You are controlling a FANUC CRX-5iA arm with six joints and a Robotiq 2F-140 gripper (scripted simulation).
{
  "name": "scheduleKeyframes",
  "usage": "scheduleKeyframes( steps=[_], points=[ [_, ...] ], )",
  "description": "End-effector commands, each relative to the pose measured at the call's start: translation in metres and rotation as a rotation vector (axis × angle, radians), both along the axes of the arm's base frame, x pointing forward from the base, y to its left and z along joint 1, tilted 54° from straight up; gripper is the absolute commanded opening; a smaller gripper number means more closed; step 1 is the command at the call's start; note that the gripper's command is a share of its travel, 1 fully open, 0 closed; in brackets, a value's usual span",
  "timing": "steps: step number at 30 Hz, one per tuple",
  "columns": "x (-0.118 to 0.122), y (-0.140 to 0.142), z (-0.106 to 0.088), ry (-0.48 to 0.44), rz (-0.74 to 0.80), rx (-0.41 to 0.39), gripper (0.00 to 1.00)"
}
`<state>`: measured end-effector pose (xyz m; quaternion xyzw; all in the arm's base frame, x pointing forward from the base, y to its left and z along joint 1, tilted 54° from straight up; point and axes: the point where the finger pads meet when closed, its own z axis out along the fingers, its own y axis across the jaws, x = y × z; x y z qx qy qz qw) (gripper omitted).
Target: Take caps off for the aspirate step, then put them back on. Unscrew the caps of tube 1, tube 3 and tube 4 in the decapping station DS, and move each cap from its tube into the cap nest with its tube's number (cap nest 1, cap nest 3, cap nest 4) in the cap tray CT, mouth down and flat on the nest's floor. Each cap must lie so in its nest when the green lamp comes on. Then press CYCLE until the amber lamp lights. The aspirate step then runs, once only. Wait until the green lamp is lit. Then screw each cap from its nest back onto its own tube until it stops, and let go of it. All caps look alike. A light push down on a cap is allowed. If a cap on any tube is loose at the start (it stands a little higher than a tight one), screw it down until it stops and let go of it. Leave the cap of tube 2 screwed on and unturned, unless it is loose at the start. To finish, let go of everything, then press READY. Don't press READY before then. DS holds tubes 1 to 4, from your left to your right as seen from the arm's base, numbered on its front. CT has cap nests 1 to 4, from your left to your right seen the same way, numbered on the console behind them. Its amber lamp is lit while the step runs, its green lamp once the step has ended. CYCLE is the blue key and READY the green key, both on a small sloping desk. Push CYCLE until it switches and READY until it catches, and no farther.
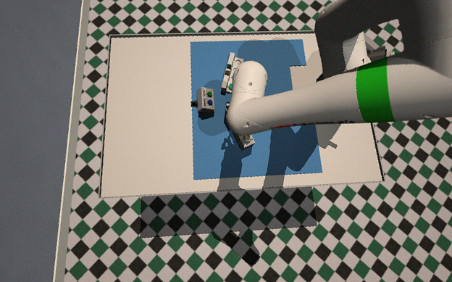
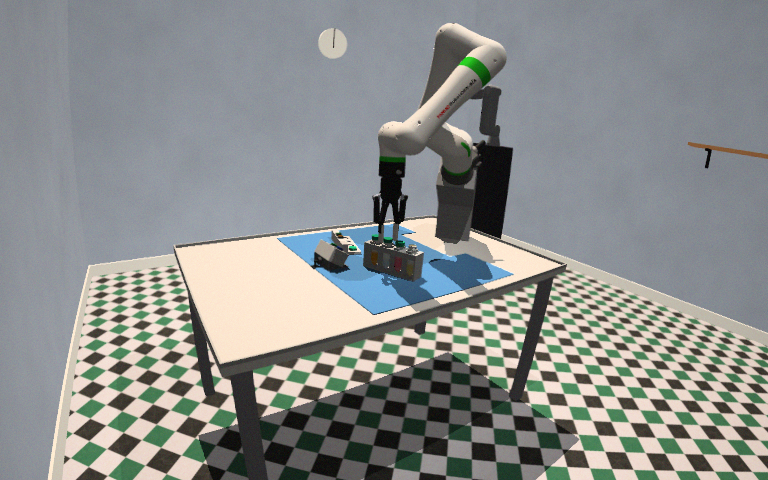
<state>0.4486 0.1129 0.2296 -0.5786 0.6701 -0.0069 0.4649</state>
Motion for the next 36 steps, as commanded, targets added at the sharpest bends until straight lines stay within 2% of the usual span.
scheduleKeyframes(
  steps=[1, 14, 19, 21, 31, 36],
  points=[
    [-0.0005, 0.0000, -0.0005, 0.013, -0.023, -0.019, 0.00],
    [-0.0005, 0.0000, -0.0005, 0.013, -0.023, -0.019, 0.00],
    [-0.0006, -0.0001, -0.0004, -0.116, 0.121, -0.177, 0.00],
    [-0.0006, -0.0001, -0.0004, -0.116, 0.121, -0.177, 0.00],
    [-0.0007, -0.0002, -0.0002, -0.372, 0.408, -0.491, 0.00],
    [-0.0008, -0.0003, -0.0002, -0.477, 0.526, -0.619, 0.00]
  ],
)
